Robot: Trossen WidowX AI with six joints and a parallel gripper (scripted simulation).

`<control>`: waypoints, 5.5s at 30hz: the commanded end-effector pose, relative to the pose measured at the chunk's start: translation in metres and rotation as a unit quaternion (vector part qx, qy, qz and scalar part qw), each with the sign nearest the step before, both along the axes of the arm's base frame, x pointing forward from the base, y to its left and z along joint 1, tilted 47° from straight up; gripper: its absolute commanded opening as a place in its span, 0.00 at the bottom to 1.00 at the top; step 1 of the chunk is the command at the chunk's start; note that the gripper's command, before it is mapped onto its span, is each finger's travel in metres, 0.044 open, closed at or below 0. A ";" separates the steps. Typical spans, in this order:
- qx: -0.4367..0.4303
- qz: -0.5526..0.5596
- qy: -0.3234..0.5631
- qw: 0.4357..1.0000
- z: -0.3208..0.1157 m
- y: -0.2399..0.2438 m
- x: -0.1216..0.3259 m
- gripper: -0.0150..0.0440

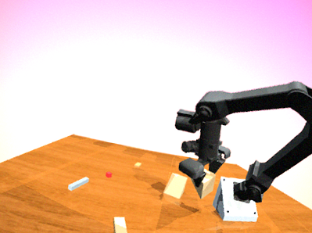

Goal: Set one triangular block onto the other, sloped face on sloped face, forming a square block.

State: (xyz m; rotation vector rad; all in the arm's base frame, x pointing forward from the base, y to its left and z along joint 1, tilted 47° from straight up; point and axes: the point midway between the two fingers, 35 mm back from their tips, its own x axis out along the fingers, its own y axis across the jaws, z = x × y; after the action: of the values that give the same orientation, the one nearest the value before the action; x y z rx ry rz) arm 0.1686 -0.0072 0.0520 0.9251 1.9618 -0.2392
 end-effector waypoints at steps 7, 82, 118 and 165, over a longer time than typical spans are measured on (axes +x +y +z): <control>-0.006 -0.149 0.078 0.986 0.000 -0.002 0.000 0.25; -0.006 -0.457 0.269 0.848 -0.048 -0.042 0.078 0.25; -0.001 -0.457 0.267 0.848 -0.085 -0.021 0.067 0.25; 0.000 -0.457 0.267 0.849 -0.106 -0.011 0.062 0.25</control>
State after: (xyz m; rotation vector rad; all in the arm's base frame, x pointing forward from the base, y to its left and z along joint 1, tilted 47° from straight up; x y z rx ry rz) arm 0.2309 -0.0193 -0.0532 1.8993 1.8205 -1.1405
